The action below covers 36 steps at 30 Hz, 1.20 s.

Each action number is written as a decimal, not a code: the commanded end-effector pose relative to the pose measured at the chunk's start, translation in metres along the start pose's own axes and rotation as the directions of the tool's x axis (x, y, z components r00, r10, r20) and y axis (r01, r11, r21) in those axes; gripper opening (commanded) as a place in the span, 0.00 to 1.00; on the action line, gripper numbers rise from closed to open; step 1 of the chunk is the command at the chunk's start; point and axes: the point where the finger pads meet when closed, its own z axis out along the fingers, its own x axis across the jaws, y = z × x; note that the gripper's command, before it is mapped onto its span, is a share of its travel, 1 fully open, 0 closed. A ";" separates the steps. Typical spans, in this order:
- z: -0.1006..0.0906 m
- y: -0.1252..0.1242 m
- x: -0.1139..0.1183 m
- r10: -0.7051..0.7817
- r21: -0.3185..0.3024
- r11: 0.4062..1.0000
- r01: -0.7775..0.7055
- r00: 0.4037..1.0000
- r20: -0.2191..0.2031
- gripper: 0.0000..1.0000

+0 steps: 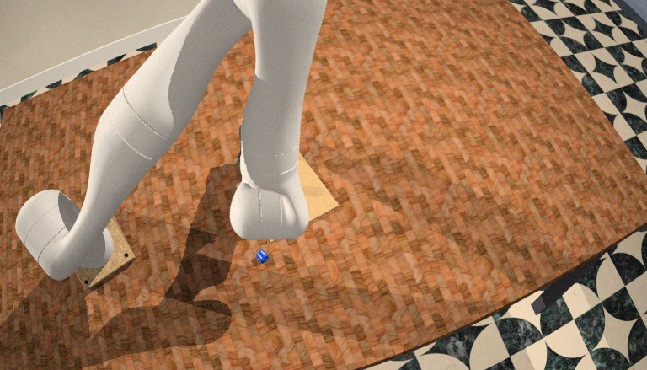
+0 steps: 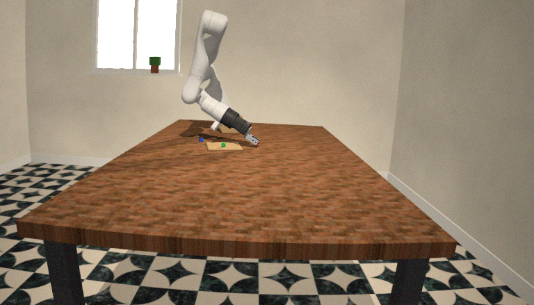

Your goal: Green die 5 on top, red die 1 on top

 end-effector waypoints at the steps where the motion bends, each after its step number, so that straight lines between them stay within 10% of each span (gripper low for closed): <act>1: 0.001 -0.002 0.000 0.001 0.000 1.000 -0.001 1.000 0.000 0.34; 36: 0.005 -0.009 0.000 0.001 0.000 1.000 -0.001 1.000 0.000 0.34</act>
